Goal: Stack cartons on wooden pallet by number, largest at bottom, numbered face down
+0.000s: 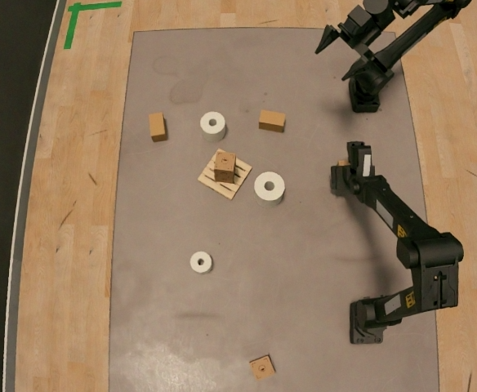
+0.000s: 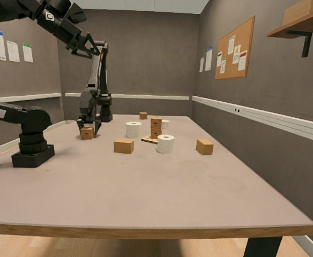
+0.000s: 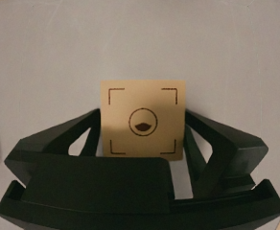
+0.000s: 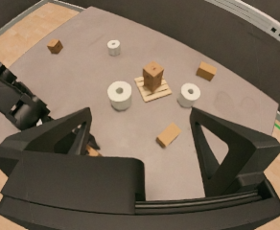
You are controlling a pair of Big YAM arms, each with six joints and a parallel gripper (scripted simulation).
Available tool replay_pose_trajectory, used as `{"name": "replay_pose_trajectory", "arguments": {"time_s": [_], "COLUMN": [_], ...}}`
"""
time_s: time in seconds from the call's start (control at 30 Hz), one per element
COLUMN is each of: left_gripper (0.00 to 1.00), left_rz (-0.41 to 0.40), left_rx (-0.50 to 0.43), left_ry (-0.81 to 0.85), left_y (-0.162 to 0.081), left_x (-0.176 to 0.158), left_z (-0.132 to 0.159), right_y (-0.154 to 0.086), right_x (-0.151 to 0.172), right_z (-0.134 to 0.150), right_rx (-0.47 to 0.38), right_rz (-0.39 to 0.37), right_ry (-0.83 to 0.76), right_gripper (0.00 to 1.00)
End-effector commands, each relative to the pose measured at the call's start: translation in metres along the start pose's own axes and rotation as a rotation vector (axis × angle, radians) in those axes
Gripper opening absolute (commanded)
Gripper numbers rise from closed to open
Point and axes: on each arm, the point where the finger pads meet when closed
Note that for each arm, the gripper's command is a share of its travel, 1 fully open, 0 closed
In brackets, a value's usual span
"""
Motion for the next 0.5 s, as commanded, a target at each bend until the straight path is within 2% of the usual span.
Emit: {"name": "replay_pose_trajectory", "arguments": {"time_s": [0.0, 0.03, 0.07, 0.13, 0.17, 0.23, 0.27, 0.47], "left_gripper": [0.79, 0.79, 0.7, 0.7, 0.66, 0.66, 0.62, 0.59], "left_rz": [0.008, 0.008, 0.008, 0.007, 0.007, 0.007, 0.007, 0.009], "left_rx": [-0.051, -0.051, -0.051, -0.044, -0.044, -0.05, -0.05, -0.06], "left_ry": [0.001, 0.001, 0.001, 0.001, 0.001, 0.001, 0.001, 0.001], "left_y": [0.004, 0.004, 0.004, 0.0, 0.0, -0.003, -0.003, -0.007], "left_x": [-0.004, -0.004, -0.004, -0.002, -0.002, -0.002, -0.002, -0.003], "left_z": [-0.029, -0.029, -0.029, -0.019, -0.019, -0.02, -0.02, -0.022], "right_y": [0.0, 0.0, 0.0, 0.0, 0.0, 0.0, 0.0, 0.0], "right_x": [0.0, 0.0, 0.0, 0.0, 0.0, 0.0, 0.0, 0.0], "right_z": [-0.003, -0.003, -0.003, -0.003, -0.003, -0.003, -0.003, -0.003], "right_rx": [-0.001, -0.001, -0.001, -0.001, -0.001, -0.001, -0.001, -0.001], "right_rz": [-0.003, -0.003, -0.003, -0.003, -0.003, -0.003, -0.003, -0.003], "right_ry": [0.0, 0.0, 0.0, 0.0, 0.0, 0.0, 0.0, 0.0], "right_gripper": [1.0, 1.0, 1.0, 1.0, 1.0, 1.0, 1.0, 1.0]}}
Point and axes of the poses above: on each arm, the point where the finger pads meet when closed, its own y axis out along the fingers, its own x axis across the jaws, z = x × y, and after that the axes turned 8 degrees about -y, right-handed
